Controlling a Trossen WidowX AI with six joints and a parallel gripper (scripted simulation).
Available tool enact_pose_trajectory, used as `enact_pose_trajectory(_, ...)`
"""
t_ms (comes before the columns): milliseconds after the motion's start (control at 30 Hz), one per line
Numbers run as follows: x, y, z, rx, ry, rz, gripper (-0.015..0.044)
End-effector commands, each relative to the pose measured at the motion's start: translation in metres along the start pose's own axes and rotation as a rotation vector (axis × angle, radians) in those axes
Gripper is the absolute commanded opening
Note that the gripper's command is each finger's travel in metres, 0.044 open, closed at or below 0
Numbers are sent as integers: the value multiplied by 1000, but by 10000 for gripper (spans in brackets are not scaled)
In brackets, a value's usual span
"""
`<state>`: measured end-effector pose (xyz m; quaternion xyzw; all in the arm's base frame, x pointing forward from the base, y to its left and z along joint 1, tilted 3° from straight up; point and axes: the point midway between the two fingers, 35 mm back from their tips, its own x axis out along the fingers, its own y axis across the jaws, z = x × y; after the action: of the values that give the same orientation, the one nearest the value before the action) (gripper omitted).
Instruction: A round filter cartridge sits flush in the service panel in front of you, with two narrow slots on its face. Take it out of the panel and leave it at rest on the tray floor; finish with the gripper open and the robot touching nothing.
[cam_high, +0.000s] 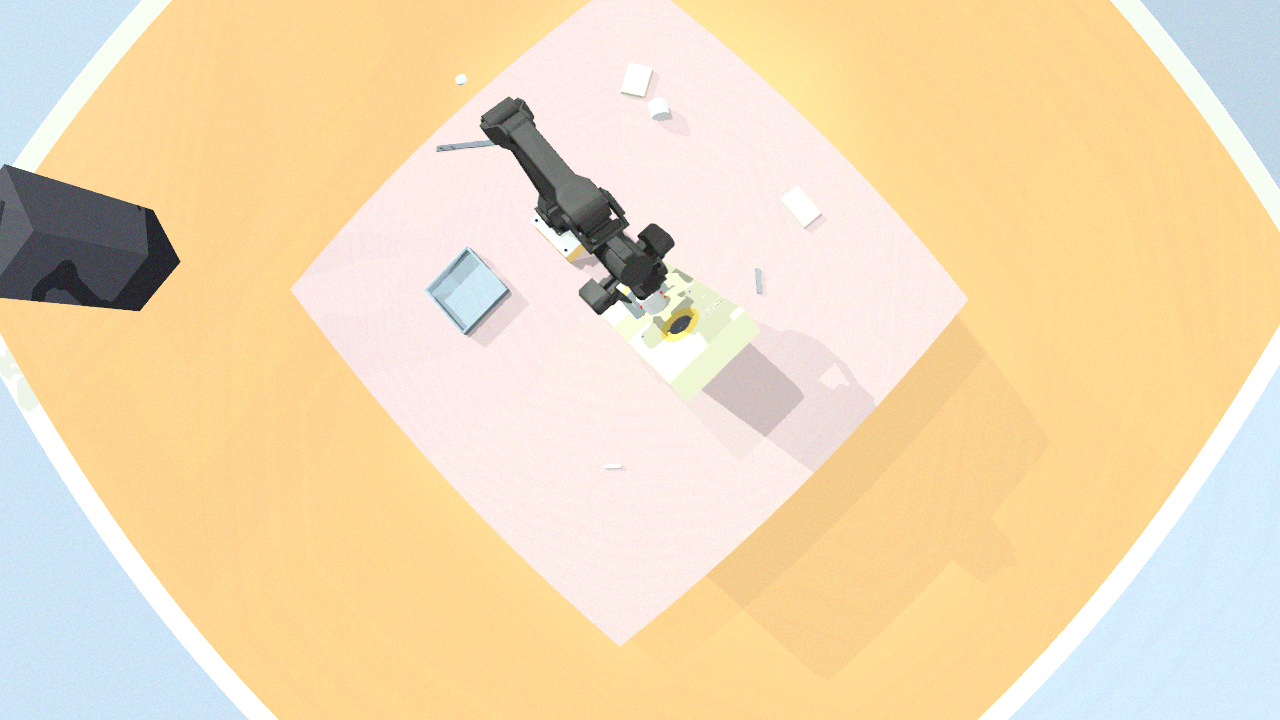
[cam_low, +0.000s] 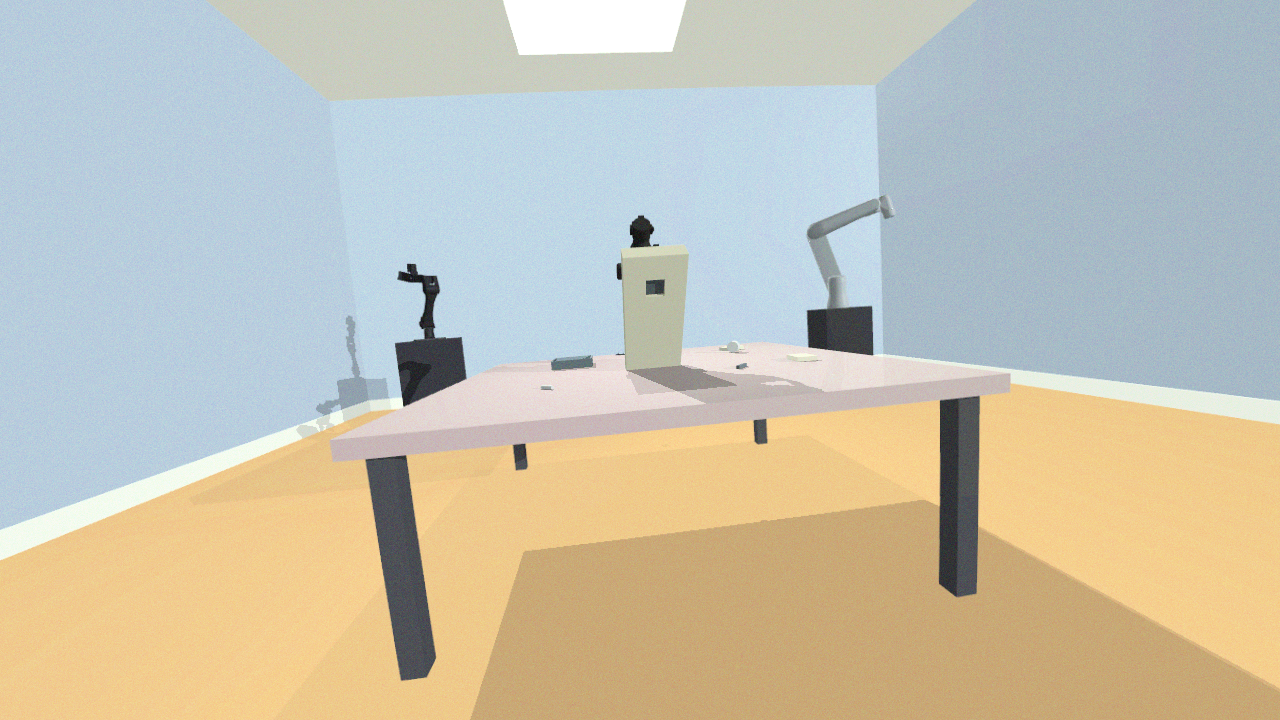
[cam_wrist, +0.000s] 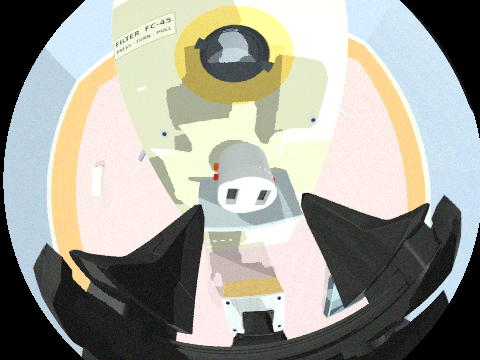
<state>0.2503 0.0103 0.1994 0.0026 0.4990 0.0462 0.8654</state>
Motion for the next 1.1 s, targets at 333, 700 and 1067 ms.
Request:
enact_pose_trajectory(333, 25, -1, -1, -8, 9, -4, 305)
enact_pose_trajectory(700, 42, -1, -3, -8, 8, -4, 305)
enact_pose_trajectory(1067, 38, 0, -2, -14, 3, 0, 251)
